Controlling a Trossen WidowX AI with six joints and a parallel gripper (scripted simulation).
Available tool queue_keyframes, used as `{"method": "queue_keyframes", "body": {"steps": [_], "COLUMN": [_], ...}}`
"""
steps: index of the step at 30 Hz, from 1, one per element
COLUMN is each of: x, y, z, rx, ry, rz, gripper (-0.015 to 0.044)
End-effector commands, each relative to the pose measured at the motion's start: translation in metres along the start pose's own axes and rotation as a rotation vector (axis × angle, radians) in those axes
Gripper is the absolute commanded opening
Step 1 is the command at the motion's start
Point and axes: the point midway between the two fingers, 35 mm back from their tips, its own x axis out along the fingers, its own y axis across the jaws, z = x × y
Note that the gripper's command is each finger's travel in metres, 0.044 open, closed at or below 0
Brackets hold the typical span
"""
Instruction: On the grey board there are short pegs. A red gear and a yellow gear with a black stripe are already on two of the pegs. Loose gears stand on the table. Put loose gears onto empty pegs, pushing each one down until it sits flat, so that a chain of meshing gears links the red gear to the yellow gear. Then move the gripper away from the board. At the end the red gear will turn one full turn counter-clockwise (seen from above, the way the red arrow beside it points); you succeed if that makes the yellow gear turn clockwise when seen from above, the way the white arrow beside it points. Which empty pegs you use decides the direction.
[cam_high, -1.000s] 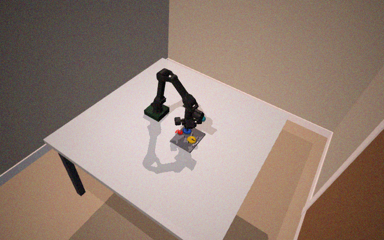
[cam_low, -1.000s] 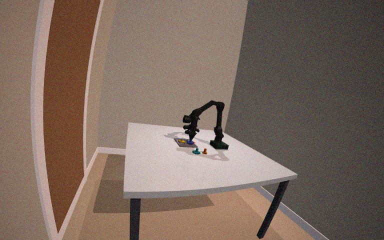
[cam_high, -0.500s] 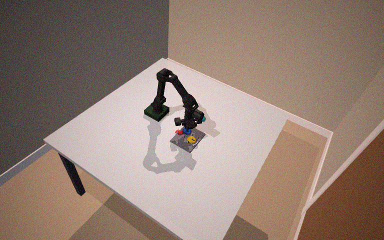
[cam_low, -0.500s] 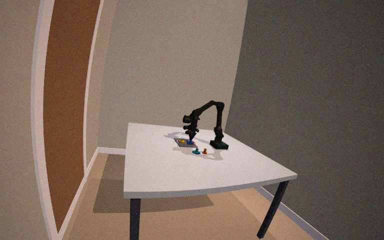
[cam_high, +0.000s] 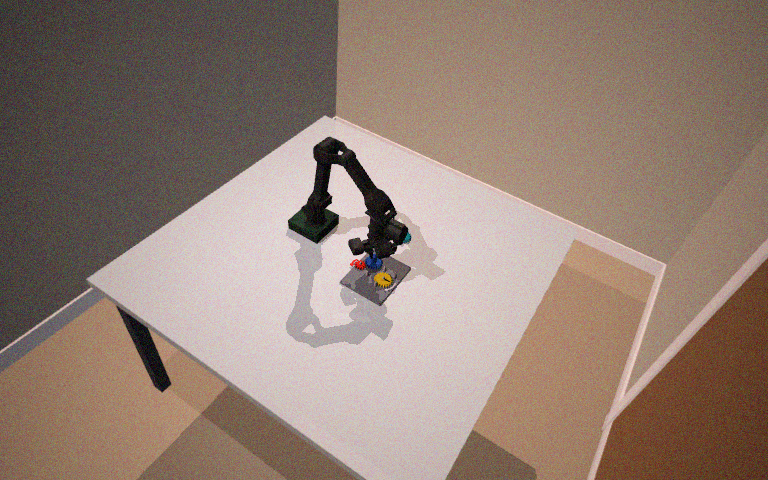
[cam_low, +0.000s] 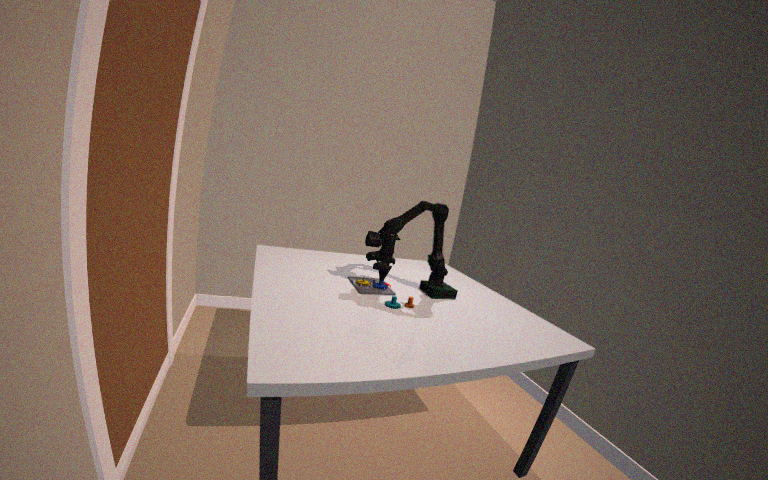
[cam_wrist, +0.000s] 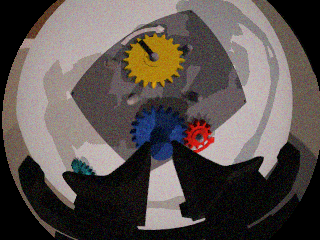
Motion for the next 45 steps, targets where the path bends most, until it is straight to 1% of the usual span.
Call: {"method": "queue_keyframes", "body": {"steps": [1, 15, 22, 27, 28, 32, 38, 41, 42, 45], "x": [0.001, 0.003, 0.004, 0.002, 0.002, -0.004, -0.040, -0.046, -0.037, -0.038], "y": [0.000, -0.001, 0.000, 0.000, 0.000, 0.000, 0.000, 0.000, 0.001, 0.015], "z": [0.000, -0.001, 0.000, 0.000, 0.000, 0.000, 0.000, -0.001, -0.002, -0.011], "rx": [0.015, 0.251, 0.300, 0.248, 0.229, 0.178, 0.149, 0.145, 0.154, 0.130], "ry": [0.000, 0.000, -0.001, 0.000, 0.000, 0.000, -0.001, 0.000, 0.002, 0.001], "rz": [-0.002, -0.002, -0.002, -0.002, -0.002, -0.002, -0.001, -0.001, -0.002, 0.007], "gripper": [0.0000, 0.0000, 0.0000, 0.0131, 0.0140, 0.0140, 0.0140, 0.0140, 0.0166, 0.0245]}}
